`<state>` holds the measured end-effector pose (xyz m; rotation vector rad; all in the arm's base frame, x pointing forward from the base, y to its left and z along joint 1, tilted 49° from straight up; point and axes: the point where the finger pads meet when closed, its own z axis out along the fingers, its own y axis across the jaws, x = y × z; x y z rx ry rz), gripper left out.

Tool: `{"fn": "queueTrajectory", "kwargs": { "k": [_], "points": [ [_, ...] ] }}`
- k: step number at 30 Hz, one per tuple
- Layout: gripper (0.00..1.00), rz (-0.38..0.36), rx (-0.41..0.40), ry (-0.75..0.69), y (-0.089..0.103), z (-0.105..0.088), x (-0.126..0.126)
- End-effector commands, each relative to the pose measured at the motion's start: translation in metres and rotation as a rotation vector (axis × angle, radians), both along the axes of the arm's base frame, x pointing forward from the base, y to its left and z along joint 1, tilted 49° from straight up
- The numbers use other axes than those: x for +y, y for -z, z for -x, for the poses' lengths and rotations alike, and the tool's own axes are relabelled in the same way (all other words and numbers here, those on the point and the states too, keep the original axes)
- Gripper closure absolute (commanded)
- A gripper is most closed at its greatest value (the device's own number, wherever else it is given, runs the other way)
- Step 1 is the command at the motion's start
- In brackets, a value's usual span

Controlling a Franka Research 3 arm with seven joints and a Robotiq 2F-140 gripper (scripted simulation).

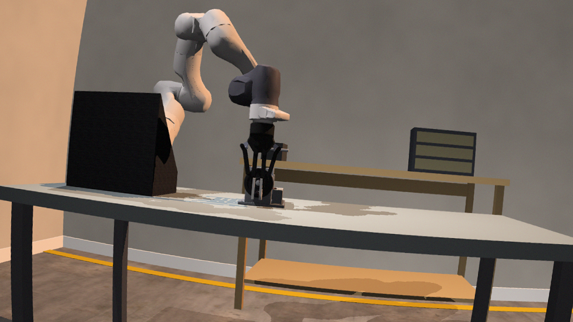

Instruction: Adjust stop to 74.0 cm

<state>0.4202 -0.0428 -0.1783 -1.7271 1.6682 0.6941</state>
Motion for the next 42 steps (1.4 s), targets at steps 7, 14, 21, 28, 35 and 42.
{"fn": "queueTrajectory", "kwargs": {
  "k": [7, 14, 21, 28, 35, 42],
  "points": [
    [0.96, -0.001, 0.004, 0.006, -0.002, -0.012, -0.001],
    [0.96, -0.001, 0.004, 0.006, -0.003, -0.017, -0.002],
    [0.96, -0.001, 0.004, 0.006, -0.007, -0.023, -0.006],
    [0.96, -0.001, 0.004, 0.006, -0.011, -0.027, -0.010],
    [0.96, -0.001, 0.004, 0.006, -0.014, -0.030, -0.013],
    [0.96, -0.001, 0.004, 0.006, -0.018, -0.032, -0.018]
  ]
}}
